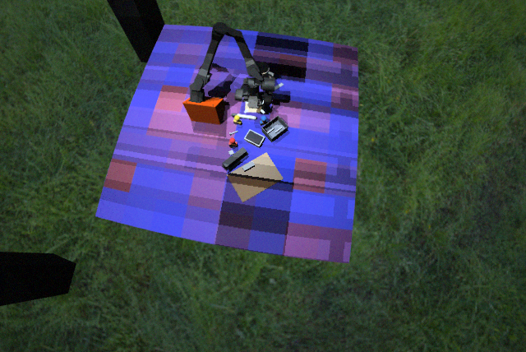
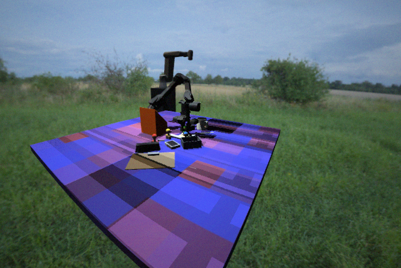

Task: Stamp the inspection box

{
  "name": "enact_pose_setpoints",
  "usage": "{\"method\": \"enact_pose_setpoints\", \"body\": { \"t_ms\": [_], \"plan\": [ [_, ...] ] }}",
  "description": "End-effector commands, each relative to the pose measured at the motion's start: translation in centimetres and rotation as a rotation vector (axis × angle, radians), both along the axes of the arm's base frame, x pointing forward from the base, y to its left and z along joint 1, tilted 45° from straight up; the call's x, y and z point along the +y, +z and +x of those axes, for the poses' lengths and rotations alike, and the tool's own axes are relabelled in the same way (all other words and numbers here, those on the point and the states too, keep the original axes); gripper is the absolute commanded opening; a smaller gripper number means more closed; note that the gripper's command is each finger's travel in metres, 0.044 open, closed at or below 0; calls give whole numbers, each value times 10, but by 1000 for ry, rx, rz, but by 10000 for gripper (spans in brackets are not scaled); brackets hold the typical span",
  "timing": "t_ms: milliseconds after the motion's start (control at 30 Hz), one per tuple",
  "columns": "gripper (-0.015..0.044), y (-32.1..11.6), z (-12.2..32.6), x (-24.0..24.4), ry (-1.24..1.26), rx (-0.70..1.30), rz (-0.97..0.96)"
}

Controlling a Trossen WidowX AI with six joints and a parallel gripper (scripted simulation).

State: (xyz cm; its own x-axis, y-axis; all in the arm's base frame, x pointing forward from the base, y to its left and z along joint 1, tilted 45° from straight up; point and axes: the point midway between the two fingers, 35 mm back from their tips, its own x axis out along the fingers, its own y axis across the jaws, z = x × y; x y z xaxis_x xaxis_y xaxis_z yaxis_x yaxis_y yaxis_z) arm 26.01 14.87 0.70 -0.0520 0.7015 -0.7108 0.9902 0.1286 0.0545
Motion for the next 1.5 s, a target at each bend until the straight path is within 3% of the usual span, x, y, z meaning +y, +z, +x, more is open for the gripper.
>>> {"method": "enact_pose_setpoints", "body": {
  "t_ms": [0, 1467],
  "plan": [
    [0, -2, -2, 2, -3, 8, 5],
    [0, -7, -2, 7, -4, 10, 6]
  ]
}}
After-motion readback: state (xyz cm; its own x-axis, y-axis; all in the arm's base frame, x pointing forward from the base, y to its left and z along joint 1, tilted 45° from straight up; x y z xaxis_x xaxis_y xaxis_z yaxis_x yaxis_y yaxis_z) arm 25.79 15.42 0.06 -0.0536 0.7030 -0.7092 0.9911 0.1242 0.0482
